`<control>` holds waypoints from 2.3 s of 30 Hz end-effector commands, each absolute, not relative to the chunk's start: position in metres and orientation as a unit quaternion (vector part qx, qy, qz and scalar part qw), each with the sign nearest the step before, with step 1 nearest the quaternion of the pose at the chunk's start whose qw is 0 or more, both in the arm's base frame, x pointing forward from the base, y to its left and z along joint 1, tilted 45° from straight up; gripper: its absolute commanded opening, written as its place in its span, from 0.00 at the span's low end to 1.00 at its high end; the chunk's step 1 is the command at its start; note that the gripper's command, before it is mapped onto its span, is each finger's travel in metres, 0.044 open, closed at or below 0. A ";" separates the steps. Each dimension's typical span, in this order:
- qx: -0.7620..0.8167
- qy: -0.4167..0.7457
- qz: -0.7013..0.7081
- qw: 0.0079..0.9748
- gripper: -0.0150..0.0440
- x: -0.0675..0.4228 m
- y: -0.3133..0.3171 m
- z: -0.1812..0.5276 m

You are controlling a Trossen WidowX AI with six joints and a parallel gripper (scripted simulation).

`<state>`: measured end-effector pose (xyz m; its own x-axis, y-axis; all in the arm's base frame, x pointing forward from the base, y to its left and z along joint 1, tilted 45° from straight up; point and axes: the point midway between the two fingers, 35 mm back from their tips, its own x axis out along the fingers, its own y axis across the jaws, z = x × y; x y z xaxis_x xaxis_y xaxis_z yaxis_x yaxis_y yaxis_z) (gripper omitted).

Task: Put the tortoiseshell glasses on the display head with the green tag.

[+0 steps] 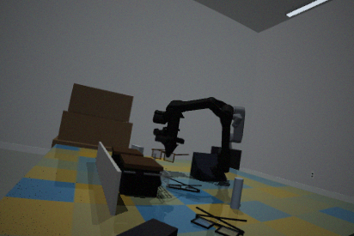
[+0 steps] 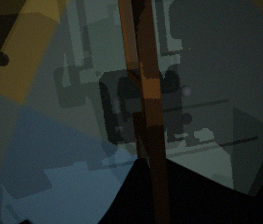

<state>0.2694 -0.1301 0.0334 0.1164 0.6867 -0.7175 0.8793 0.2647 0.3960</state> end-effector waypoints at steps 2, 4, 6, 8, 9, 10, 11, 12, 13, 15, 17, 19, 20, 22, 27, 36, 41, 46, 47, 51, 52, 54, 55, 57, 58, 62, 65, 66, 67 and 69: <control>0.599 0.657 -0.107 0.445 0.25 0.269 -0.125 0.030; 0.599 0.657 -0.107 0.445 0.25 0.270 -0.124 0.029; 0.599 0.657 -0.107 0.445 0.25 0.270 -0.123 0.027; 0.599 0.657 -0.107 0.445 0.25 0.270 -0.122 0.026; 0.599 0.657 -0.107 0.445 0.25 0.270 -0.121 0.026; 0.599 0.657 -0.107 0.445 0.25 0.270 -0.121 0.025; 0.599 0.657 -0.107 0.445 0.25 0.271 -0.120 0.024; 0.599 0.657 -0.107 0.445 0.25 0.271 -0.120 0.024; 0.599 0.657 -0.107 0.445 0.25 0.271 -0.119 0.023; 0.599 0.657 -0.107 0.445 0.25 0.271 -0.118 0.022; 0.599 0.657 -0.107 0.445 0.25 0.271 -0.117 0.021; 0.599 0.657 -0.107 0.445 0.25 0.272 -0.116 0.020; 0.599 0.657 -0.107 0.445 0.25 0.272 -0.115 0.019; 0.599 0.657 -0.107 0.445 0.25 0.272 -0.114 0.018; 0.599 0.657 -0.107 0.445 0.25 0.272 -0.111 0.015; 0.599 0.657 -0.106 0.445 0.25 0.273 -0.106 0.010; 0.599 0.657 -0.106 0.445 0.25 0.273 -0.103 0.007; 0.599 0.657 -0.106 0.445 0.25 0.274 -0.100 0.005; 0.599 0.657 -0.106 0.445 0.25 0.274 -0.100 0.004; 0.600 0.657 -0.106 0.445 0.25 0.274 -0.097 0.002; 0.600 0.657 -0.106 0.445 0.25 0.274 -0.097 0.001; 0.600 0.657 -0.106 0.445 0.25 0.274 -0.096 0.000; 0.600 0.657 -0.106 0.445 0.25 0.274 -0.095 0.000; 0.600 0.657 -0.106 0.445 0.25 0.274 -0.094 -0.001; 0.600 0.657 -0.106 0.445 0.25 0.274 -0.093 -0.002; 0.600 0.657 -0.106 0.445 0.25 0.274 -0.091 -0.004; 0.600 0.657 -0.105 0.445 0.25 0.274 -0.089 -0.006; 0.600 0.657 -0.105 0.445 0.25 0.274 -0.089 -0.006; 0.600 0.657 -0.105 0.445 0.25 0.274 -0.088 -0.007; 0.600 0.657 -0.105 0.445 0.25 0.274 -0.087 -0.008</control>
